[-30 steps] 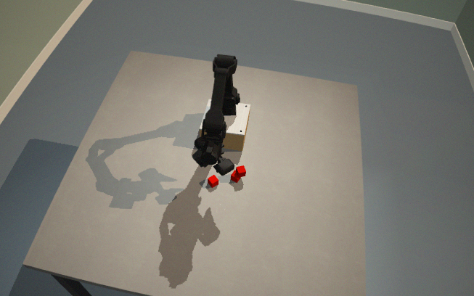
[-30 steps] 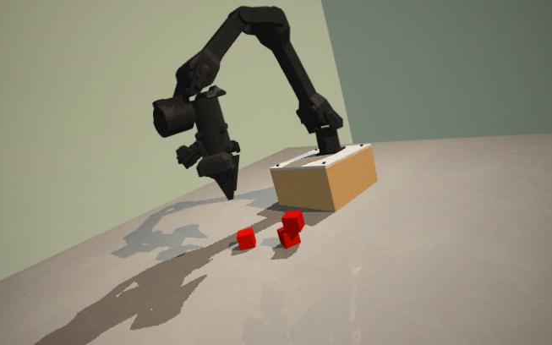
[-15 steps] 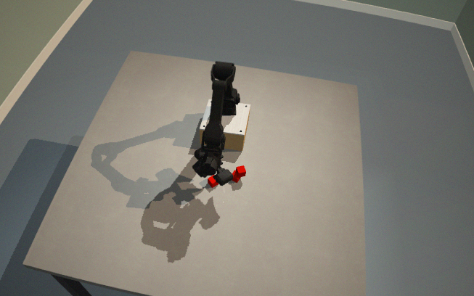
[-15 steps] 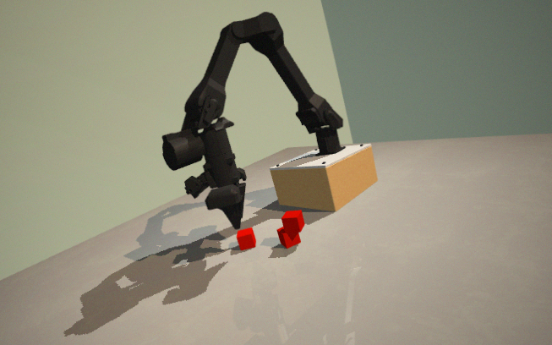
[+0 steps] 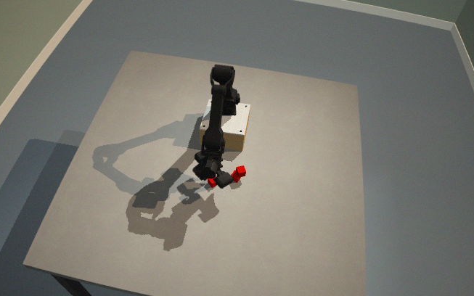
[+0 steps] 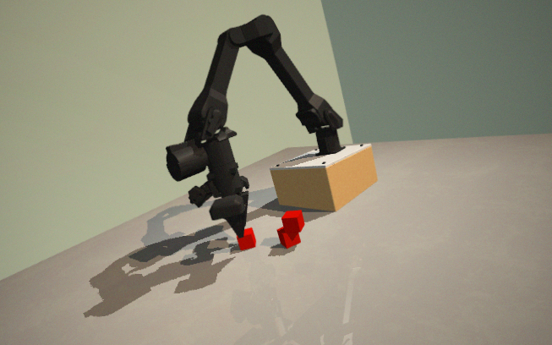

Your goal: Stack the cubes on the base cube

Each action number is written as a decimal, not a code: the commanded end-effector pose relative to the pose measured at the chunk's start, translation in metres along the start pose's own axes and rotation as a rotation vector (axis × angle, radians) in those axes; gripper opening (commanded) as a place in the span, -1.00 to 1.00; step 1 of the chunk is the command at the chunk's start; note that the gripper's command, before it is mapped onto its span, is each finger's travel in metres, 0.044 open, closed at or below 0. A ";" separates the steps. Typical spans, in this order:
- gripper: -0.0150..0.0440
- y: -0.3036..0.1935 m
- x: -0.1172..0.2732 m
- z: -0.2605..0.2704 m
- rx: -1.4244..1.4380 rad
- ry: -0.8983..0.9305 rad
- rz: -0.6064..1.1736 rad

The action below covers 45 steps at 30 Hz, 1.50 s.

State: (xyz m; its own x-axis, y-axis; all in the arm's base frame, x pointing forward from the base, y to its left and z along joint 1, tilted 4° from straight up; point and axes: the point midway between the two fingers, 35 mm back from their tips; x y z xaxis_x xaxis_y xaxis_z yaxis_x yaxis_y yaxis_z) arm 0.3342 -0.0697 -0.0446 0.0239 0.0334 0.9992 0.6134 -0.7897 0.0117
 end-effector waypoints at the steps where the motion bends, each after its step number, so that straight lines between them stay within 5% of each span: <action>1: 0.41 -0.003 -0.008 -0.003 0.004 -0.008 0.006; 10: 0.41 -0.003 -0.020 -0.003 0.004 -0.008 0.006; 16: -0.13 -0.003 -0.020 -0.003 0.004 -0.008 0.006; 45: -0.14 0.001 0.056 0.002 0.004 -0.007 0.005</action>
State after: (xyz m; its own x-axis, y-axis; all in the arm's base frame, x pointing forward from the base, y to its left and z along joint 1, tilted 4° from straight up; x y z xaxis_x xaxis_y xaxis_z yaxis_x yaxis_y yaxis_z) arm 0.3337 -0.0670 -0.0012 0.0463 0.0296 0.9985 0.6185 -0.7858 -0.0054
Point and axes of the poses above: the point midway between the two fingers, 35 mm back from their tips, its own x axis back along the fingers, its own z axis across the jaws, y = z × x, and after that the axes turned 1 degree about x, right-handed
